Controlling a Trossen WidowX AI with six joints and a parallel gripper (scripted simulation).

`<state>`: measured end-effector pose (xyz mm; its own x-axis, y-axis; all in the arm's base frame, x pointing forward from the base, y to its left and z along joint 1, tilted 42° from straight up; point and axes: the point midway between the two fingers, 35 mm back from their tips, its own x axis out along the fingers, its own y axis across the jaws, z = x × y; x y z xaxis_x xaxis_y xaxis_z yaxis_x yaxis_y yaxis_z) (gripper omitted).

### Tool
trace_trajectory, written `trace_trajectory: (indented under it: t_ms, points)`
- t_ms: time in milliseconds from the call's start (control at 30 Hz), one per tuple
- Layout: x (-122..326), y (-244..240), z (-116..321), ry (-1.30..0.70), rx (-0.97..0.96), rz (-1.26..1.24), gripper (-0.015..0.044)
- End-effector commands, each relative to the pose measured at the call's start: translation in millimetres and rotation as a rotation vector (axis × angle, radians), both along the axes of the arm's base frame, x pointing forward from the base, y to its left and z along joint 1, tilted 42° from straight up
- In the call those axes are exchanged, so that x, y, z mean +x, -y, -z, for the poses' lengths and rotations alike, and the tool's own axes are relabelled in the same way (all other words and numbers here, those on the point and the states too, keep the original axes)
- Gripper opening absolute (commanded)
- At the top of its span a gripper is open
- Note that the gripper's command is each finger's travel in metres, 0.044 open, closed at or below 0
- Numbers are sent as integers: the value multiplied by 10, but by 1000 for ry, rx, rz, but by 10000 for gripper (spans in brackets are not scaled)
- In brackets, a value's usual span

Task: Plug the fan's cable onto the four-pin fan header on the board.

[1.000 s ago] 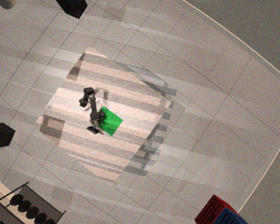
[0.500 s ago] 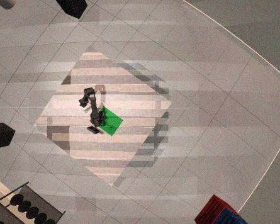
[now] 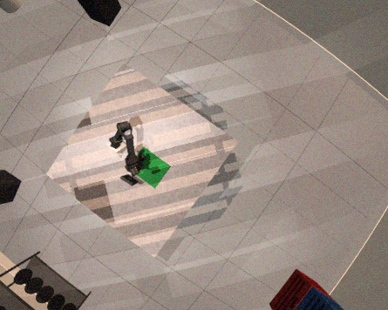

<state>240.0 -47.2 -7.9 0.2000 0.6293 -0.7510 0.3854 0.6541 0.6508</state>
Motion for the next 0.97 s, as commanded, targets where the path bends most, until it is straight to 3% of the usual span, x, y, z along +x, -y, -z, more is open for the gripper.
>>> trace_trajectory:
  t_ms: [0,67,167,333,633,933]
  points:
    - [2,2,-2,1,-1,0,210]
    - [2,2,-2,1,-1,0,260]
    - [-1,23,-22,1,-1,0,260]
    - [-108,352,-413,-5,-1,2,260]
    - [-126,345,-420,-5,-1,2,260]
    - [-1001,-134,-635,-11,1,2,260]
